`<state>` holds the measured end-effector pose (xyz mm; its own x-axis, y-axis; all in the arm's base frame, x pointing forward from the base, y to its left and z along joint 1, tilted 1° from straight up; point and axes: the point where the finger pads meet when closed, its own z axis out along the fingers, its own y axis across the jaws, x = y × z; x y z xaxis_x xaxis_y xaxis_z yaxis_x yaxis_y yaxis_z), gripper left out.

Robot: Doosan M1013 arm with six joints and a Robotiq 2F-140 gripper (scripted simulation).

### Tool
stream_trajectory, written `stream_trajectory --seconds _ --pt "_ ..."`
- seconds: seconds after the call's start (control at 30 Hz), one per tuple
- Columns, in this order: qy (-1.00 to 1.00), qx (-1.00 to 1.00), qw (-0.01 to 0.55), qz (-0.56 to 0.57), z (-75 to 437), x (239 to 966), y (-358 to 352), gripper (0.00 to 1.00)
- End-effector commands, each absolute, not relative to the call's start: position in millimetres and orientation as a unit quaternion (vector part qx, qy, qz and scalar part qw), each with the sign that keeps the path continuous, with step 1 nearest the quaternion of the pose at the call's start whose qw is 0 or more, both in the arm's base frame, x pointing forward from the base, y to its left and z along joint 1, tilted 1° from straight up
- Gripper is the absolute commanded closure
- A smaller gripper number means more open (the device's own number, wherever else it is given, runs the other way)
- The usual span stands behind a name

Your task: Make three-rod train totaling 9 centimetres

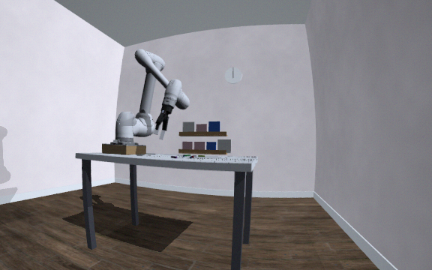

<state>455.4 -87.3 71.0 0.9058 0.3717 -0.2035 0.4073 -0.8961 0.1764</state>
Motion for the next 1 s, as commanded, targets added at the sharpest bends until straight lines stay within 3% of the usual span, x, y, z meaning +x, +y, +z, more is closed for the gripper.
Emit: stream_trajectory --seconds 0.0,0.3,0.97 --pt "0.172 0.980 0.079 -0.054 51 463 -49 0.00" --pt "0.079 0.997 0.006 0.003 13 478 40 0.00" --pt "0.075 0.997 0.003 0.005 12 478 42 0.00"
